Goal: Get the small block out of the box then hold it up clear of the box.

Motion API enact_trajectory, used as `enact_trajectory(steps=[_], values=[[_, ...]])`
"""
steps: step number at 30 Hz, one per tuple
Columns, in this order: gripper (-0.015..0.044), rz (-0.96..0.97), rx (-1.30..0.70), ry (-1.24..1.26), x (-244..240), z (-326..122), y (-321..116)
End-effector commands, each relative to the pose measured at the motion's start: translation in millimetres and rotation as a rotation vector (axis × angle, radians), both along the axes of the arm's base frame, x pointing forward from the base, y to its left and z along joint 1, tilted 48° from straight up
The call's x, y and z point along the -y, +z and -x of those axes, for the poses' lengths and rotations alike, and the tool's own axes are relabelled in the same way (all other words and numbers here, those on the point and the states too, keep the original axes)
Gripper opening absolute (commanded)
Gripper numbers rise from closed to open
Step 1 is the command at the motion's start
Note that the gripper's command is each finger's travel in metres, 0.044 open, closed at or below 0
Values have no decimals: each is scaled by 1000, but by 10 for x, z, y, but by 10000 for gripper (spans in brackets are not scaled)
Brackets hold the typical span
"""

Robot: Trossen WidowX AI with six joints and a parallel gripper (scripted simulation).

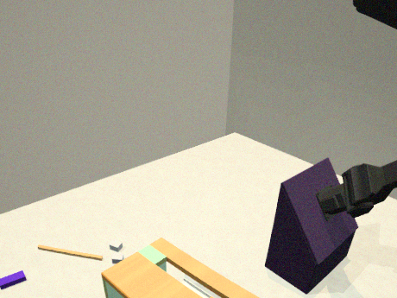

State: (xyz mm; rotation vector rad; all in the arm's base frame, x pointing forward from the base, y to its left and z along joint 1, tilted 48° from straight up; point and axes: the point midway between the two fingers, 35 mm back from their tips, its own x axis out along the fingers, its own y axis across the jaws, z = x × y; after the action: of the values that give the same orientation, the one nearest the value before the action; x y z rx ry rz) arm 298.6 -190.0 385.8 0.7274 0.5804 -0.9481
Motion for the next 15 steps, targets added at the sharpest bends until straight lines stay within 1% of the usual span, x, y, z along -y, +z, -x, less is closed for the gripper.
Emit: enact_trajectory(steps=[1, 3, 9, 15], values=[[400, 2, -11, 16, -8, -14, -21], [400, 22, -95, 148, -78, -116, -192], [400, 115, -404, 784, -485, -448, -1006], [400, 187, -527, 1249, -813, -537, -1565]])
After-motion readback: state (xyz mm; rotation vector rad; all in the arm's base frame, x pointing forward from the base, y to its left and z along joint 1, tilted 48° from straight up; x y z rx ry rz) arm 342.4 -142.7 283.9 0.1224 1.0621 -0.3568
